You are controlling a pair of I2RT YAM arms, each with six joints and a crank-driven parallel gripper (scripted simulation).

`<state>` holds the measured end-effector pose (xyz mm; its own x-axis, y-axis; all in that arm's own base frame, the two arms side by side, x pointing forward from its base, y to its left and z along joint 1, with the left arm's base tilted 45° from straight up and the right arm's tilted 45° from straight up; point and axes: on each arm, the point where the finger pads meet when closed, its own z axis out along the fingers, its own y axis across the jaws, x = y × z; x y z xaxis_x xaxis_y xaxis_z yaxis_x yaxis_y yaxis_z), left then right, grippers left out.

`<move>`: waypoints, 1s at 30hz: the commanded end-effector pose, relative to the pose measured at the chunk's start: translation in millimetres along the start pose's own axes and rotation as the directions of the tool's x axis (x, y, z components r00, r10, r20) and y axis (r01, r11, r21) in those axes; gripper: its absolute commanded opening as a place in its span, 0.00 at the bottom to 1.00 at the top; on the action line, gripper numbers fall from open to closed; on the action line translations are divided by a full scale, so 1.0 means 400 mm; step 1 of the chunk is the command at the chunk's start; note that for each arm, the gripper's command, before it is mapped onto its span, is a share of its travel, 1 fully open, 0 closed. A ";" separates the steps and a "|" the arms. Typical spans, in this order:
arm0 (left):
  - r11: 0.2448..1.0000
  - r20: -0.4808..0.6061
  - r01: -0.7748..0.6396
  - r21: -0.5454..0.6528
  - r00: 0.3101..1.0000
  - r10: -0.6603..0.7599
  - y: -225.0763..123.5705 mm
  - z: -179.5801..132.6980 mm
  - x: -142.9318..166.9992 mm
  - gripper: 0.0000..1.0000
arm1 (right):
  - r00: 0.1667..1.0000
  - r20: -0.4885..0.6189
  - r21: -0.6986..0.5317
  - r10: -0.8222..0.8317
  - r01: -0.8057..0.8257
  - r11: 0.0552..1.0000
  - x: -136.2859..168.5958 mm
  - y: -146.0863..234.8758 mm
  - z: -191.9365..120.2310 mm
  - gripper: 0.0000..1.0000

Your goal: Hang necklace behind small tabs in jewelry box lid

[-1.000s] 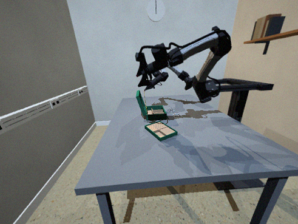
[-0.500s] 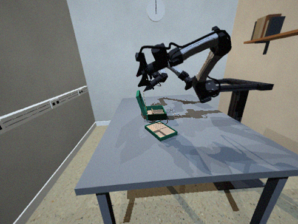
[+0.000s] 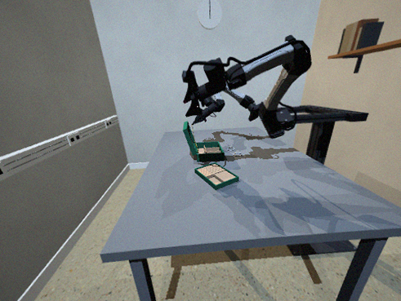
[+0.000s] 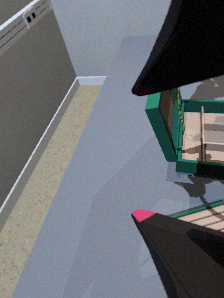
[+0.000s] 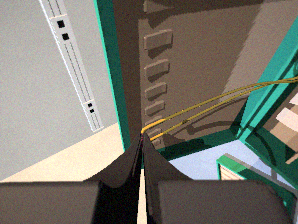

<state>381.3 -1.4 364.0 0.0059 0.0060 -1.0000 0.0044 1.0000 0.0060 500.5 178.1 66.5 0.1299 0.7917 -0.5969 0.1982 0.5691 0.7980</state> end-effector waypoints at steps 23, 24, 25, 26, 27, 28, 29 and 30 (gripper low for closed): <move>1.000 0.083 0.002 0.010 0.997 -0.002 -0.003 -0.015 -0.082 1.00 | 1.000 0.014 -0.026 0.016 -0.016 1.000 -0.021 0.019 0.058 0.00; 1.000 0.083 0.002 0.010 0.997 -0.002 -0.003 -0.015 -0.082 1.00 | 1.000 -0.002 -0.038 0.015 -0.015 0.999 -0.001 0.033 0.043 0.00; 1.000 0.083 0.002 0.010 0.997 -0.002 -0.003 -0.015 -0.082 1.00 | 1.000 -0.013 -0.012 -0.008 0.007 1.000 0.013 0.002 0.051 0.00; 1.000 0.083 0.002 0.010 0.997 -0.002 -0.003 -0.015 -0.082 1.00 | 1.000 -0.002 -0.002 -0.008 0.008 1.000 0.000 -0.008 0.063 0.00; 1.000 0.083 0.002 0.010 0.997 -0.002 -0.003 -0.015 -0.082 1.00 | 1.000 0.006 -0.009 0.001 -0.001 1.000 -0.014 0.004 0.066 0.00; 1.000 0.083 0.002 0.010 0.997 -0.002 -0.003 -0.015 -0.082 1.00 | 1.000 0.005 -0.009 0.001 -0.001 1.000 -0.013 0.005 0.069 0.00; 1.000 0.083 0.002 0.010 0.997 -0.002 -0.003 -0.015 -0.082 1.00 | 1.000 0.001 -0.003 -0.005 0.005 1.000 -0.003 -0.007 0.071 0.00; 1.000 0.083 0.002 0.010 0.997 -0.002 -0.003 -0.015 -0.082 1.00 | 1.000 -0.001 -0.002 -0.007 0.007 1.000 -0.003 -0.005 0.072 0.00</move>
<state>381.3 -1.4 364.0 0.0059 0.0060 -1.0000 0.0044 1.0000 0.0060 519.8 170.9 61.7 0.1307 0.7924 -0.5958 0.1962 0.5685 0.7990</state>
